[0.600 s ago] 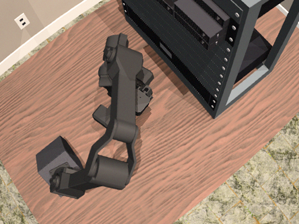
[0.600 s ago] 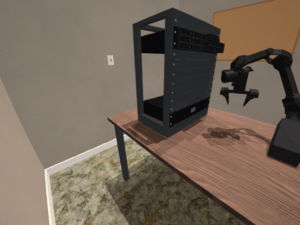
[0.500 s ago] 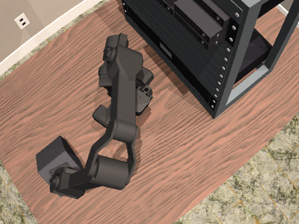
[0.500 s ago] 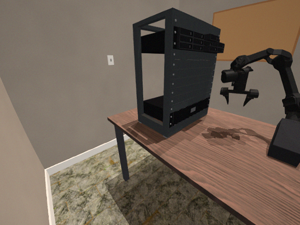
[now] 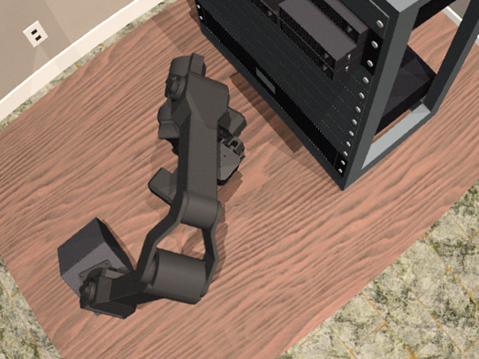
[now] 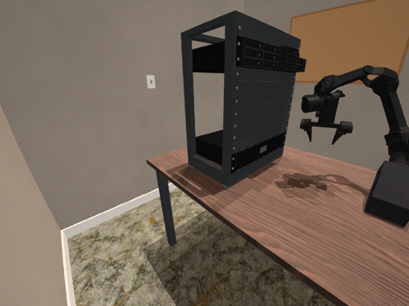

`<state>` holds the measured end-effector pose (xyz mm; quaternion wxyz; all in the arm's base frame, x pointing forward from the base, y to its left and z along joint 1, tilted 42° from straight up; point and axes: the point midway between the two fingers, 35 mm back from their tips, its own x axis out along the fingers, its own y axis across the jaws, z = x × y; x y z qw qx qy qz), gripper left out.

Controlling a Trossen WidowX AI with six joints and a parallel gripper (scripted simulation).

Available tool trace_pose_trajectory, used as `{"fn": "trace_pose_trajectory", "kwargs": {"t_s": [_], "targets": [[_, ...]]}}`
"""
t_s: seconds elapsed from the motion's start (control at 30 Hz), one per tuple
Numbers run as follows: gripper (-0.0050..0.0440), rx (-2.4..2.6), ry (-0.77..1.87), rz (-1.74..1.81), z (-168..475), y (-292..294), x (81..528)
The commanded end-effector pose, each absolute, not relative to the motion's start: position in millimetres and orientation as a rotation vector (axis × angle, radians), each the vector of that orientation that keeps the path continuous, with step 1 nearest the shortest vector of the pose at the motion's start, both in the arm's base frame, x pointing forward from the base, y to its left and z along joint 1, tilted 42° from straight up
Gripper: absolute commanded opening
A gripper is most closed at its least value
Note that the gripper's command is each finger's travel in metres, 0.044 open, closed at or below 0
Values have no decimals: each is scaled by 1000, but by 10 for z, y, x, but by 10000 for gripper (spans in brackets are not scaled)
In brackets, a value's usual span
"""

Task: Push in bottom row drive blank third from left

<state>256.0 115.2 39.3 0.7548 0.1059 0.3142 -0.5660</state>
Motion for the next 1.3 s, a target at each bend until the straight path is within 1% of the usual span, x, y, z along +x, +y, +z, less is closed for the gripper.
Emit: {"fn": "trace_pose_trajectory", "kwargs": {"t_s": [0.0, 0.77, 1.07, 1.27], "targets": [[440, 250, 682, -1227, 430, 1175, 2579], [440, 258, 676, -1213, 453, 1196, 2576], [440, 294, 648, -1146, 561, 1295, 2559], [440, 360, 598, -1027, 757, 1469, 2522]]}}
